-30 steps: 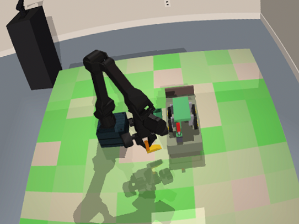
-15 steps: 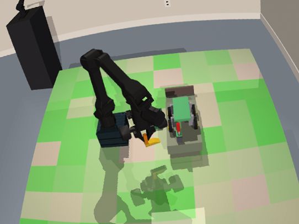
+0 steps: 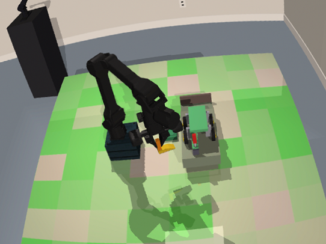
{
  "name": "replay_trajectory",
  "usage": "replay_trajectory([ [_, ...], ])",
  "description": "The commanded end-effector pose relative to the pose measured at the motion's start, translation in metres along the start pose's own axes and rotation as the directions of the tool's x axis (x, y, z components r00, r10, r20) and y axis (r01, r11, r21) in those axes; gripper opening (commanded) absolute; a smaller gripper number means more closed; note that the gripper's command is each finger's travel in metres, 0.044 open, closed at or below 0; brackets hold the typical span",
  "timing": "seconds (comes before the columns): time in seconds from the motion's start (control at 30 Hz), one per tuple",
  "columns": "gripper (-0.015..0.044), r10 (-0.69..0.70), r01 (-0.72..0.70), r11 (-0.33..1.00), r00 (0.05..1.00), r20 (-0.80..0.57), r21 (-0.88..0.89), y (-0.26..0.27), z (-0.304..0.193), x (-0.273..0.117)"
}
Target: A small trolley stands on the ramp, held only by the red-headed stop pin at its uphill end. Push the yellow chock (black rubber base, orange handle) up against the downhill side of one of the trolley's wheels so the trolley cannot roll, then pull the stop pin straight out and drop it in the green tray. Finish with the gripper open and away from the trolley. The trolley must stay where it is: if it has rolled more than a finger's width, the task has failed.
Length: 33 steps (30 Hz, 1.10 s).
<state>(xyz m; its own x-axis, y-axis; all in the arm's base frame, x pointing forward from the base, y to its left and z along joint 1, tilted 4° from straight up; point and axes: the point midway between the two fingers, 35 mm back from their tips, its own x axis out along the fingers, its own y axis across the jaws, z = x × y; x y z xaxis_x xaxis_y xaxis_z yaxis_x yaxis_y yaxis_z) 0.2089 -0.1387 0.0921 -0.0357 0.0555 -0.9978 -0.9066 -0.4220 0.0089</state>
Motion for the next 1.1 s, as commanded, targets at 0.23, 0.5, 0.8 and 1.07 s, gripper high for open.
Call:
replay_trajectory([
  [0.23,0.0000,-0.008,0.008,0.997,1.000,-0.008,0.072,-0.0016,-0.0007,-0.0087],
  [0.5,0.0000,-0.006,0.008,0.941,1.000,-0.009,0.338,-0.0017,-0.0007,-0.0087],
  [0.8,0.0000,-0.003,0.008,0.795,1.000,-0.009,0.606,-0.0018,-0.0007,-0.0087],
  [1.07,0.0000,-0.001,0.009,0.643,1.000,-0.010,0.766,-0.0019,-0.0007,-0.0087],
])
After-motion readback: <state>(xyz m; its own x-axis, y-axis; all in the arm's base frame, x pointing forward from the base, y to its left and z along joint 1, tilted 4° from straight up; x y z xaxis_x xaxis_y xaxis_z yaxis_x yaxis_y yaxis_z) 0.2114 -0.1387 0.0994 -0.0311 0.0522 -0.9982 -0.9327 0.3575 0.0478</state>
